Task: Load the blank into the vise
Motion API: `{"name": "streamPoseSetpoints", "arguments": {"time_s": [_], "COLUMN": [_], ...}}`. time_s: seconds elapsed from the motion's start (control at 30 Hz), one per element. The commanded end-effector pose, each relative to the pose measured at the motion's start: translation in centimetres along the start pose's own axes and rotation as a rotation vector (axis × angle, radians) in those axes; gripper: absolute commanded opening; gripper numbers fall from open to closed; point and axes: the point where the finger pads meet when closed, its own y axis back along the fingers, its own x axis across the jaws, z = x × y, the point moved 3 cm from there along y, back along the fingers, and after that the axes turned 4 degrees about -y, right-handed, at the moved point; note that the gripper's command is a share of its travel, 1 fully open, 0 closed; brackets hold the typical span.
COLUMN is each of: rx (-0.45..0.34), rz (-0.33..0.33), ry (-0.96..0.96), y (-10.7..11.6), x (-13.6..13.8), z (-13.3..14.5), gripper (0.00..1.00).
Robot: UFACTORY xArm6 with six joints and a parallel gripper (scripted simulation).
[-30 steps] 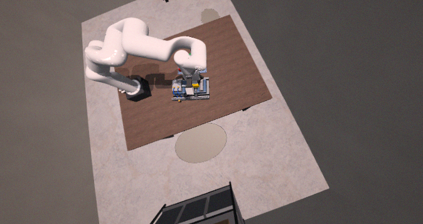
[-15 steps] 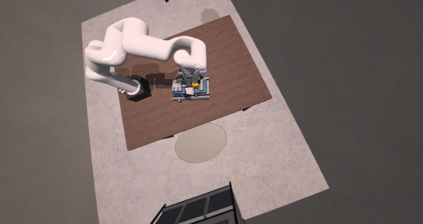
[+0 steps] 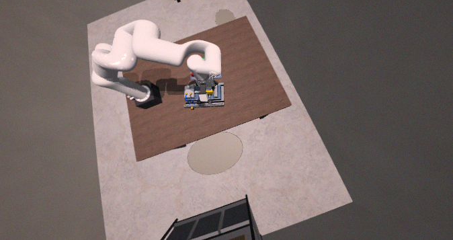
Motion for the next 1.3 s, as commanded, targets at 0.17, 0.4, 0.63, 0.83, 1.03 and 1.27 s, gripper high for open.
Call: {"name": "streamPoseSetpoints", "arguments": {"time_s": [0.17,0.4,0.63,0.83,1.03,1.27], "rx": [0.000,0.000,0.000,0.000,0.000,0.000], "rz": [-0.004,-0.003,-0.004,-0.004,-0.004,-0.004], "ry": [0.000,0.000,0.000,0.000,0.000,0.000], "y": [-1.81,-1.76,-1.79,-1.79,-1.62,-1.45], "x": [-0.08,-0.06,-0.09,-0.09,-0.09,-0.08], "z": [0.11,0.10,0.11,0.11,0.10,0.09], "gripper": [0.00,0.00,0.00,0.00,0.00,0.00]}}
